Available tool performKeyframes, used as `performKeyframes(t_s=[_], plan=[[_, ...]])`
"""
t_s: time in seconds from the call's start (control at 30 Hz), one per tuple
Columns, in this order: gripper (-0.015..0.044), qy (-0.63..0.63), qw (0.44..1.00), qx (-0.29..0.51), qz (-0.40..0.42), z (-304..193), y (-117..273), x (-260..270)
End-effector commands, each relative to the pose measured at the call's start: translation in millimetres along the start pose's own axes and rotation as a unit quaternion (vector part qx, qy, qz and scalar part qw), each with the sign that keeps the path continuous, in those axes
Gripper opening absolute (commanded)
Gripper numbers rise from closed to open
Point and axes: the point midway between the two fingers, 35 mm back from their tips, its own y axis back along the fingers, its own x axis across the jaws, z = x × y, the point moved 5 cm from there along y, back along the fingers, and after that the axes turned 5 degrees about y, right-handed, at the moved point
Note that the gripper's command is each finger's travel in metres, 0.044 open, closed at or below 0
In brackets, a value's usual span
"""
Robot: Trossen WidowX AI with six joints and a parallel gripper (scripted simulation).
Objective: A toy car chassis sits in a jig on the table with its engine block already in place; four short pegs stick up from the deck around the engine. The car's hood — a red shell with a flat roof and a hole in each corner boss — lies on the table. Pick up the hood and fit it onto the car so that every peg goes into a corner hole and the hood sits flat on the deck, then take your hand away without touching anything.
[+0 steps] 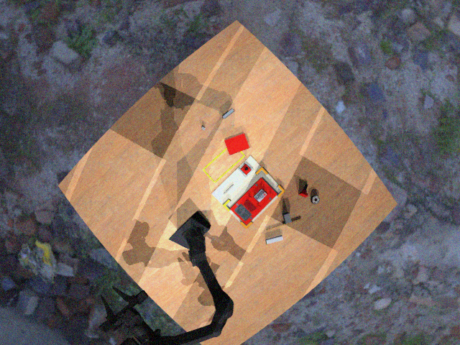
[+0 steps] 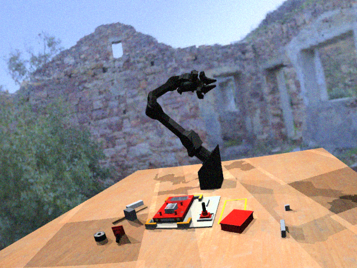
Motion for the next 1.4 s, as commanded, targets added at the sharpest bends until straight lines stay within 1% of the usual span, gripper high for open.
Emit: performKeyframes(t_s=[0.0, 0.07, 0.23, 0.27, 0.6, 0.73, 0.87, 1.13, 1.37], plan=[[0.0246, -0.001, 1.000, -0.001, -0.002, 1, -2, 0], [0.0298, -0.005, 1.000, -0.009, -0.021, 11, -14, -2], [0.0430, -0.024, 0.995, -0.035, -0.092, 50, -61, -17], [0.0440, -0.028, 0.993, -0.039, -0.106, 58, -69, -22], [0.0440, -0.071, 0.964, -0.060, -0.249, 137, -150, -88], [0.0440, -0.104, 0.948, -0.081, -0.289, 162, -172, -122], [0.0440, -0.125, 0.929, -0.077, -0.340, 186, -195, -160], [0.0440, -0.182, 0.885, -0.059, -0.425, 227, -229, -253], [0.0440, -0.220, 0.850, -0.038, -0.478, 246, -243, -323]])
